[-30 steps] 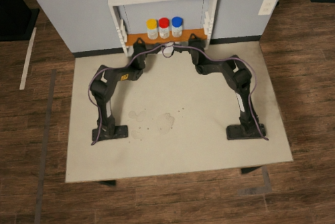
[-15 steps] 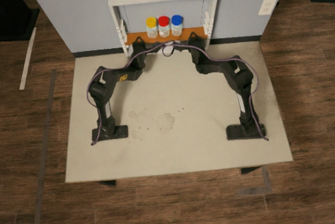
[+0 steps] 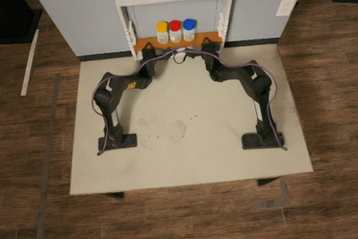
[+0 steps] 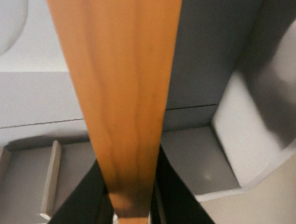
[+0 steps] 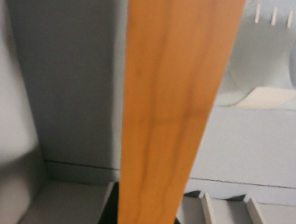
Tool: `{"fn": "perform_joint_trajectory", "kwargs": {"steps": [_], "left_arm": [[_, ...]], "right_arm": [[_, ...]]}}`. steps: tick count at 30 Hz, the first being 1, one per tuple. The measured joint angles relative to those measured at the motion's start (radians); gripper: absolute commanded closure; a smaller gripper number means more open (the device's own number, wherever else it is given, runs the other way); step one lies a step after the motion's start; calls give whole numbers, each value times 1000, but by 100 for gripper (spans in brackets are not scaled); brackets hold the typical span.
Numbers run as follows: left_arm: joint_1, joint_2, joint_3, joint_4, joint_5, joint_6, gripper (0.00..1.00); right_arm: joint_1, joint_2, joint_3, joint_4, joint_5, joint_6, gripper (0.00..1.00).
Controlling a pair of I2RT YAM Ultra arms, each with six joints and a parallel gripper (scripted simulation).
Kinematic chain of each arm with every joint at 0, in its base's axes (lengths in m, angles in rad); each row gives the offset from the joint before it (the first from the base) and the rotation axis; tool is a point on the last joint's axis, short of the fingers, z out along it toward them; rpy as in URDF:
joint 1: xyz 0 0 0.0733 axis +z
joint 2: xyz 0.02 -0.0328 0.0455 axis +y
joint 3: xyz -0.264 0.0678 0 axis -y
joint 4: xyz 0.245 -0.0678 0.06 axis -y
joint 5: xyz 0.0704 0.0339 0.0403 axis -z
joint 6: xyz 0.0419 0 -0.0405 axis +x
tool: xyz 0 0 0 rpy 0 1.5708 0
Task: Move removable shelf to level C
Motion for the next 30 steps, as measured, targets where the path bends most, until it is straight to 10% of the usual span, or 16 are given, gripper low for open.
{"fn": "perform_joint_trajectory", "kwargs": {"steps": [30], "left_arm": [[-60,-74,-117,52,-61,-3,100]], "right_arm": [[45,-71,-137,74,46,3,100]]}}
